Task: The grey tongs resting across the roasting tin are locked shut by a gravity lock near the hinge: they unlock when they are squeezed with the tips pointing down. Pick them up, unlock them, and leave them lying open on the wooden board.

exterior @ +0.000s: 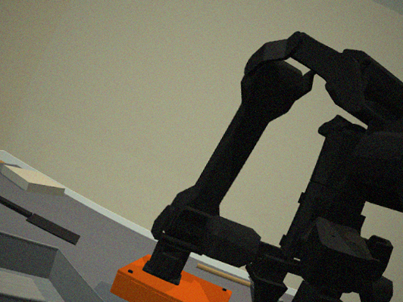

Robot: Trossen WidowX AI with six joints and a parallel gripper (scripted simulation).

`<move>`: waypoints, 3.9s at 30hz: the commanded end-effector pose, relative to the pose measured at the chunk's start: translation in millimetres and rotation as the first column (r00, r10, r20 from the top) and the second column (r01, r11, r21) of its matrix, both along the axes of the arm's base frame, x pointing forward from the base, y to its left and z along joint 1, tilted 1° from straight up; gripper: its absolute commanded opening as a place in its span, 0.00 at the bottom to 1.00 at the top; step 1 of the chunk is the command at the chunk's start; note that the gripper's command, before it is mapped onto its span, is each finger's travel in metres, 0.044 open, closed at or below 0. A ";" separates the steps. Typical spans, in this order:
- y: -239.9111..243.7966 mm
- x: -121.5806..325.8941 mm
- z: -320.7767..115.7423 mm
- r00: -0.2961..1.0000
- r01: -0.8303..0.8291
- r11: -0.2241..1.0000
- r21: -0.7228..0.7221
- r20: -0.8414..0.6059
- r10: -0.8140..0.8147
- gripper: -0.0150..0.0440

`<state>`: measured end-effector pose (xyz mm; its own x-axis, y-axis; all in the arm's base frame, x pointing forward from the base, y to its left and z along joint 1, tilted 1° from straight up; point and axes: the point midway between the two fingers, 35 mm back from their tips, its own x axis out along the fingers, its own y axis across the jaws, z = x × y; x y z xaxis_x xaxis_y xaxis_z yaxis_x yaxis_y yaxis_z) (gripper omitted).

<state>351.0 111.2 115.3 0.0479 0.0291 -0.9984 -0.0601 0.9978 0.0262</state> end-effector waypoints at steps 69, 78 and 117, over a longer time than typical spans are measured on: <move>231.9 -199.7 5.3 0.664 0.708 0.704 -0.053 -0.287 -0.690 0.00; 225.7 -195.0 21.1 0.573 0.687 0.723 -0.073 -0.558 -0.601 0.00; 219.0 -182.5 50.9 0.430 0.695 0.719 -0.009 -0.796 -0.425 0.00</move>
